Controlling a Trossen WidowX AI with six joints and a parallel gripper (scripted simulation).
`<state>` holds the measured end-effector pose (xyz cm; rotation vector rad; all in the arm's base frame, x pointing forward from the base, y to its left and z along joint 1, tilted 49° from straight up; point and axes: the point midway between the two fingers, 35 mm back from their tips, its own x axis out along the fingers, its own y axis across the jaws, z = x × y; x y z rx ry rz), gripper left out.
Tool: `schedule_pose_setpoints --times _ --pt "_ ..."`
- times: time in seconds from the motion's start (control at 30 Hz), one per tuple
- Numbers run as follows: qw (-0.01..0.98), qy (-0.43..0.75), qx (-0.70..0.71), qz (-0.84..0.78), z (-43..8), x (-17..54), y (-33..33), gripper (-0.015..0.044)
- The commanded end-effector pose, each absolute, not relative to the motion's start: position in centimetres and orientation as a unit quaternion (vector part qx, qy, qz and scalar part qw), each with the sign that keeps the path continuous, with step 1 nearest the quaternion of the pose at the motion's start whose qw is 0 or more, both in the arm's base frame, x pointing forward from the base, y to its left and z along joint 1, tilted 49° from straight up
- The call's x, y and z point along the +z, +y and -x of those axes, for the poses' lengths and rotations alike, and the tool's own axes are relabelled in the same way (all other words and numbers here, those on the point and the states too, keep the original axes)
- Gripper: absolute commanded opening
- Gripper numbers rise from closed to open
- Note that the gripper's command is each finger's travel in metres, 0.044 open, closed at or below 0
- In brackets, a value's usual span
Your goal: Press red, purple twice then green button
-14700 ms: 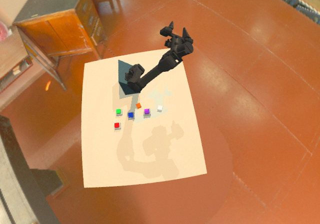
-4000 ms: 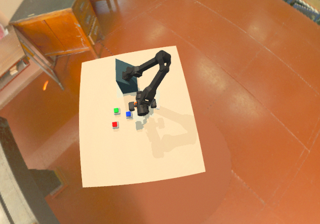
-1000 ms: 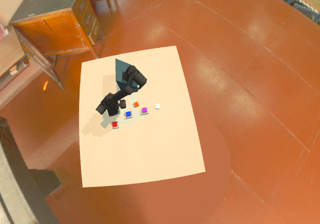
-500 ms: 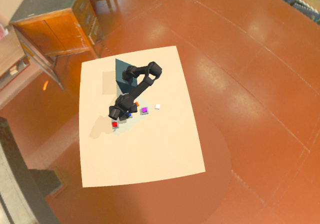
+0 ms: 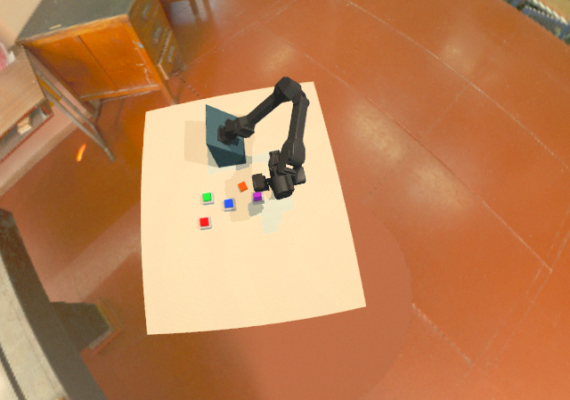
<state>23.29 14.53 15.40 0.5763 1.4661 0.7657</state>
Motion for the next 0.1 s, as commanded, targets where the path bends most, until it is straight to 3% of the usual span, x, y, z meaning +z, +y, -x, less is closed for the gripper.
schedule_pose_setpoints --times 0.0,0.07 --pt "0.634 0.648 0.333 -0.259 -22.52 16.14 15.0 0.04" --pt "0.634 0.648 0.333 -0.259 -22.52 16.14 15.0 0.04"
